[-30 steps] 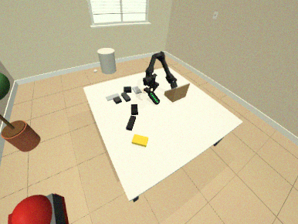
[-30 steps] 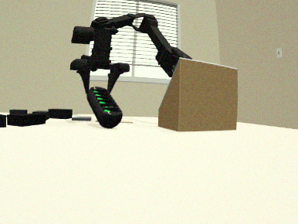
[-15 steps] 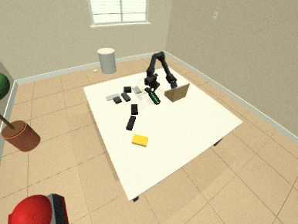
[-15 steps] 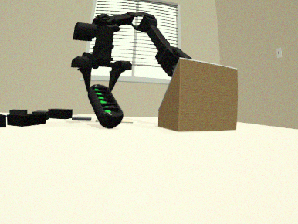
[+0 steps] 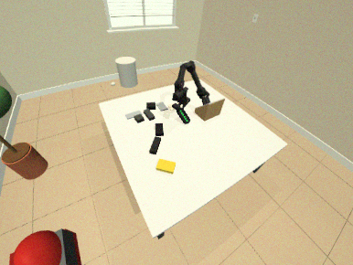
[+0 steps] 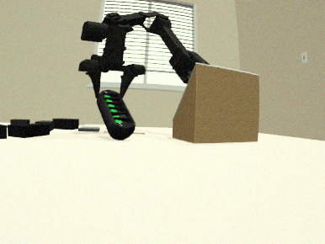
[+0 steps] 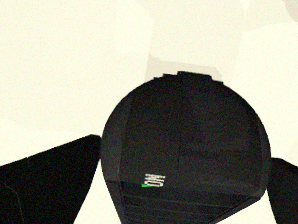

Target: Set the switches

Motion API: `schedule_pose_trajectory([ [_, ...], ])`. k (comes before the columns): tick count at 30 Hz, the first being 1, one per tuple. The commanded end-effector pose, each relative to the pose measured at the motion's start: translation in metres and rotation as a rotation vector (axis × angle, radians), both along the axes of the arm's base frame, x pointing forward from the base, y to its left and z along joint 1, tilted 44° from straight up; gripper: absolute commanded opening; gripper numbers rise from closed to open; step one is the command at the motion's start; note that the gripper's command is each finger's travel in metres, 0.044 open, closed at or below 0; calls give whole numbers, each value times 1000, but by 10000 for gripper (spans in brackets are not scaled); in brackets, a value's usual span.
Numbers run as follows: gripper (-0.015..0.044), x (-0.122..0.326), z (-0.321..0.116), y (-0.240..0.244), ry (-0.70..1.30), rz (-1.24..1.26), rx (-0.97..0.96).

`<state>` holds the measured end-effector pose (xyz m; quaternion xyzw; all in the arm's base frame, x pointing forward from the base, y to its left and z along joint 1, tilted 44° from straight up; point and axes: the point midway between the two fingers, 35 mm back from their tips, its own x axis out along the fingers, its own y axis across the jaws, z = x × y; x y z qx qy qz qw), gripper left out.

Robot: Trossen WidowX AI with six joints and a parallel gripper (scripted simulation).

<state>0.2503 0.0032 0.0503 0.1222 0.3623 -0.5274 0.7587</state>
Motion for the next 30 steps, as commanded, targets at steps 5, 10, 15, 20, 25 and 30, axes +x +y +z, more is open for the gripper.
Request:
schedule_pose_trajectory([
  [5, 336, -2, -1, 6, -6, 6, -8],
  [10, 336, -4, -2, 8, -9, 8, -14],
  [15, 336, -5, -2, 10, -11, 9, -19],
  [20, 336, -6, -3, 12, -13, 10, -23],
  [25, 336, -9, -6, 16, -15, 11, -27],
  [30, 336, -10, -7, 18, -18, 12, -33],
])
